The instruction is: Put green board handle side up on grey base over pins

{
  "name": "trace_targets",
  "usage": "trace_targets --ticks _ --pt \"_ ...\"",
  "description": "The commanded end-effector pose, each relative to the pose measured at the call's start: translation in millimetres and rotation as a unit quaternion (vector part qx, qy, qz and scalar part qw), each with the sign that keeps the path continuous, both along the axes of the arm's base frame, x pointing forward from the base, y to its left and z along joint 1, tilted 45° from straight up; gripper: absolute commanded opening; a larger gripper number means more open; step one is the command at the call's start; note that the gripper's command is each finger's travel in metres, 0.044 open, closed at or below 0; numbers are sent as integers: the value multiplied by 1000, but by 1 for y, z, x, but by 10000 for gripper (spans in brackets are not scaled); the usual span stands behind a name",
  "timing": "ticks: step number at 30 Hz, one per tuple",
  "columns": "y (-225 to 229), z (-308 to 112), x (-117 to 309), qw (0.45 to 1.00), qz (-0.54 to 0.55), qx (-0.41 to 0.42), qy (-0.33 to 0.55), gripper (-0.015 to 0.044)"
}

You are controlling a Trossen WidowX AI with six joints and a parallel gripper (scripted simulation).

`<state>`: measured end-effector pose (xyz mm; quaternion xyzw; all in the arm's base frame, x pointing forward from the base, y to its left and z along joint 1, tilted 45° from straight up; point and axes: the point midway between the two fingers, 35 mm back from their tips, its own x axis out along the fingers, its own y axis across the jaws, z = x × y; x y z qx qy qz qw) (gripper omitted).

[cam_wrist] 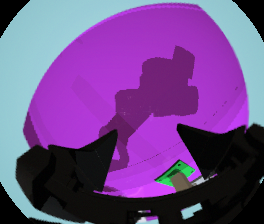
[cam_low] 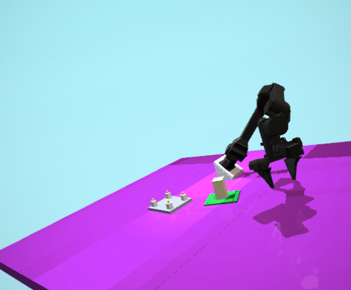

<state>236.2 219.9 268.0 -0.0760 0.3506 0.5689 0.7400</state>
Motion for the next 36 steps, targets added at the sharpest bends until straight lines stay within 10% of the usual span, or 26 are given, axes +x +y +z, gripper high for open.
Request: trace_targets --ticks 1,16,36 --pt "-45 -32 26 997 -48 -49 42 440" --pt "-228 -107 9 939 -185 -79 278 440" --pt "-195 -146 9 925 -207 -44 315 440"
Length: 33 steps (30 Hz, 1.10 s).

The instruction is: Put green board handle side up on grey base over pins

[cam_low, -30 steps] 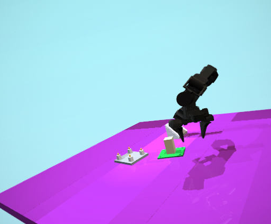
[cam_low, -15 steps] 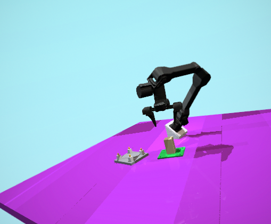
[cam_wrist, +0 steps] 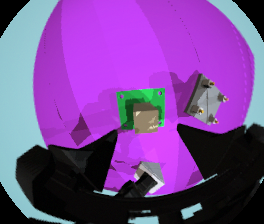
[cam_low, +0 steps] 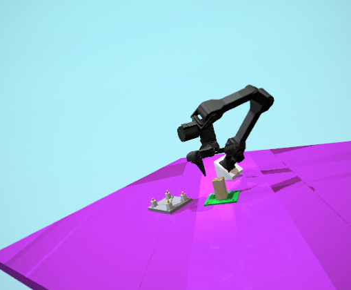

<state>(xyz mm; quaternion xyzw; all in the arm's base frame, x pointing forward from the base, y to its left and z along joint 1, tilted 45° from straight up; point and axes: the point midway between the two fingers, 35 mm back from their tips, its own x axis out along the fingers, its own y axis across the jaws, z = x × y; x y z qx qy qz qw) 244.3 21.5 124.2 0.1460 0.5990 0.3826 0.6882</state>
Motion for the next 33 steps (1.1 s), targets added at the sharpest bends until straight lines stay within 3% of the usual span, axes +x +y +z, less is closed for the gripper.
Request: trace_targets --ticks 1,33 --pt "4 -4 1 1000 -2 1 0 440" --pt "40 -40 1 1000 -2 2 0 440"
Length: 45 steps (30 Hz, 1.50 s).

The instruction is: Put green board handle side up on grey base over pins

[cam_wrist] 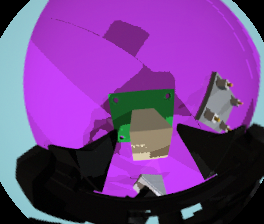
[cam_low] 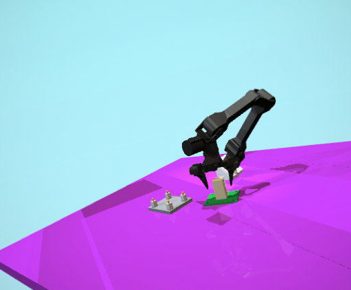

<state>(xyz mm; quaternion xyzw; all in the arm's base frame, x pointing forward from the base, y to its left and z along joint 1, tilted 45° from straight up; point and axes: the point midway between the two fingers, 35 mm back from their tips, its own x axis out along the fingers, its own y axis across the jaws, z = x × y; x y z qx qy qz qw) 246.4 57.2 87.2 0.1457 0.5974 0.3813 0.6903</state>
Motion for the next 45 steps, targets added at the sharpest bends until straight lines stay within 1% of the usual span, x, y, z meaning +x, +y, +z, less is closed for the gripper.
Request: trace_targets --ticks 1,8,18,25,30,45 --pt "6 -4 -1 1000 -1 2 2 440" --pt "12 -10 -2 1000 0 3 2 440" --pt "12 -10 -2 1000 0 3 2 177" --pt "12 -10 -2 1000 0 3 2 131" --pt "7 -6 -1 1000 -1 3 2 0" --pt "-20 20 2 1000 -1 -1 2 0"
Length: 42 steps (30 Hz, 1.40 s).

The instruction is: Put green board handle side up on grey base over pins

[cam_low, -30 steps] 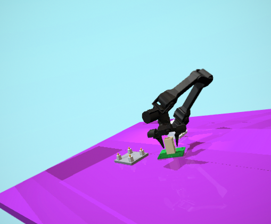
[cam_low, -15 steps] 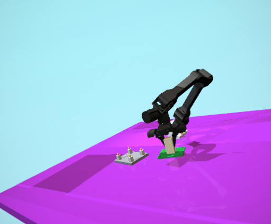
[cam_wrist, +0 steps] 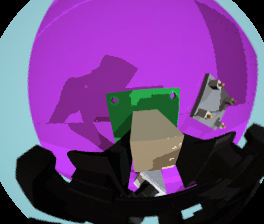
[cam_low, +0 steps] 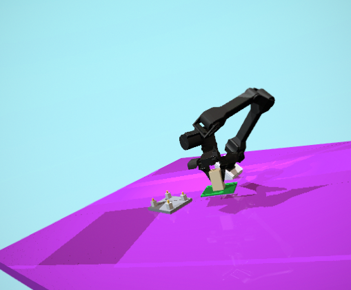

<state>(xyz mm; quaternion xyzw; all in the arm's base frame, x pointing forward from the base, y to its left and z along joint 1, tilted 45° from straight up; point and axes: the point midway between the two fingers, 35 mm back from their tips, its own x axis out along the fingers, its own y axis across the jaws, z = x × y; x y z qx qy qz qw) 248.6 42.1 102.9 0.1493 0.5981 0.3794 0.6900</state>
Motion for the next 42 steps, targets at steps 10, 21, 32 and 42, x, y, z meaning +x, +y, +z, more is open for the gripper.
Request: trace_targets --ticks 10,21,32,42 --pt "-23 23 -1 1000 2 -1 0 0" --pt "-36 34 -2 1000 1 1 2 0" --pt "-51 24 13 1000 -19 -2 21 0" --pt "-67 13 27 999 -37 -4 38 0"
